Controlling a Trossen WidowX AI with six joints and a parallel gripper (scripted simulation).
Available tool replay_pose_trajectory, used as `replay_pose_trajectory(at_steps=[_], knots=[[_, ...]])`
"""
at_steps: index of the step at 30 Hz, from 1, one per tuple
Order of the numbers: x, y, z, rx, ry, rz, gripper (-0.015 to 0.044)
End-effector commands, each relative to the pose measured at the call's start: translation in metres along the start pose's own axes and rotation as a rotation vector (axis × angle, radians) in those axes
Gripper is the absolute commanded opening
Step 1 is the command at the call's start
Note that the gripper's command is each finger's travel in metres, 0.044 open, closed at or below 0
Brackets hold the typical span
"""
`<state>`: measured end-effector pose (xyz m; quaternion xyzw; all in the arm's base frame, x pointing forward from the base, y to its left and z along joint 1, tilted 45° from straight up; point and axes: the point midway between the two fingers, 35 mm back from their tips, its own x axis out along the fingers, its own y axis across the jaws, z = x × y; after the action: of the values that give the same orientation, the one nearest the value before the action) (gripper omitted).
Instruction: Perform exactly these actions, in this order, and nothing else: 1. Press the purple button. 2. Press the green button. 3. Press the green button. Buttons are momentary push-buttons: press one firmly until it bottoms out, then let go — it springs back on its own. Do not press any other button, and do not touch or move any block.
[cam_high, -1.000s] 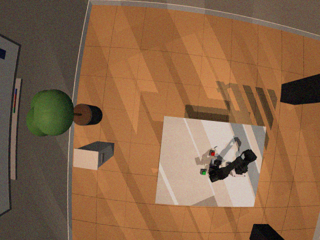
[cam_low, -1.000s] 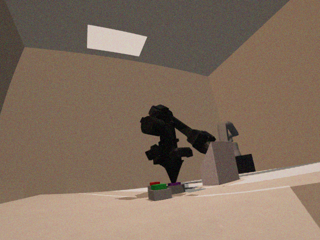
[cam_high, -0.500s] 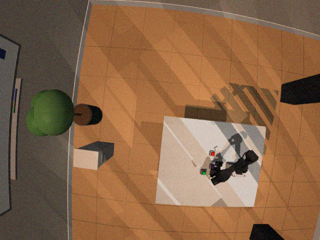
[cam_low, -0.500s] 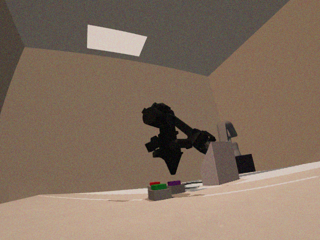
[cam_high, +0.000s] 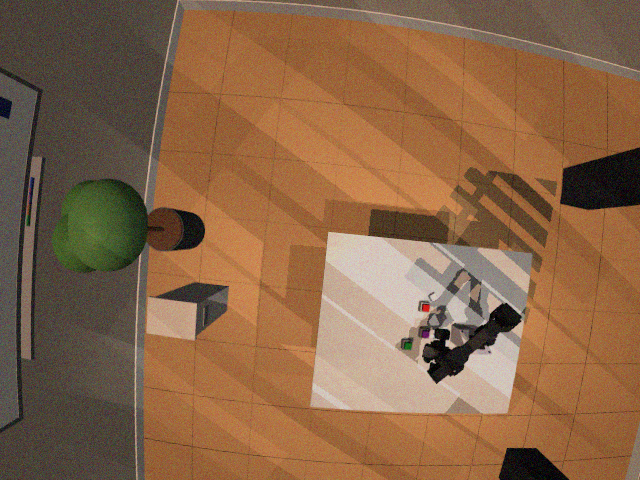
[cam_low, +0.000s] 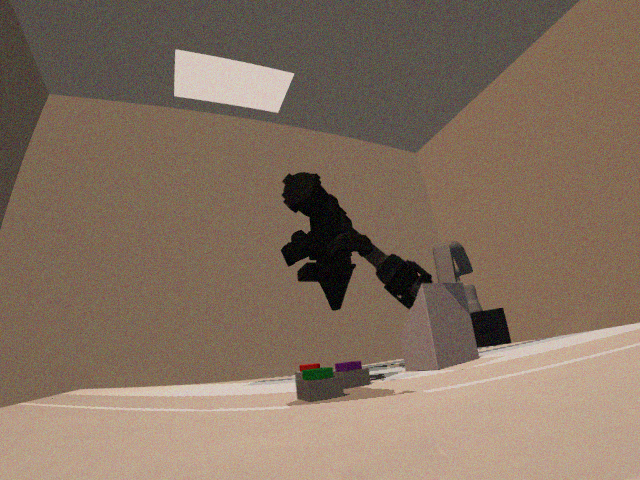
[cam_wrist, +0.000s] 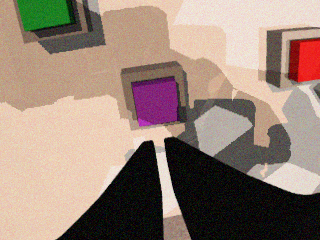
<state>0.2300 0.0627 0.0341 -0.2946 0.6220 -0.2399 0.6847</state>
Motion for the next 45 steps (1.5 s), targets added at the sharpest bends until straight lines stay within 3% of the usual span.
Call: replay_pose_trajectory(at_steps=[1, 6, 12, 18, 45], knots=[[-0.003, 0.024, 0.031, 0.003, 0.003, 0.000, 0.0020], [0.000, 0.057, 0.069, 0.006, 0.000, 0.002, 0.0020], [0.003, 0.058, 0.071, 0.006, 0.000, 0.002, 0.0020], [0.062, 0.057, 0.070, 0.006, -0.001, -0.001, 0.0020], [0.095, 0.057, 0.070, 0.006, -0.001, -0.003, 0.0020]])
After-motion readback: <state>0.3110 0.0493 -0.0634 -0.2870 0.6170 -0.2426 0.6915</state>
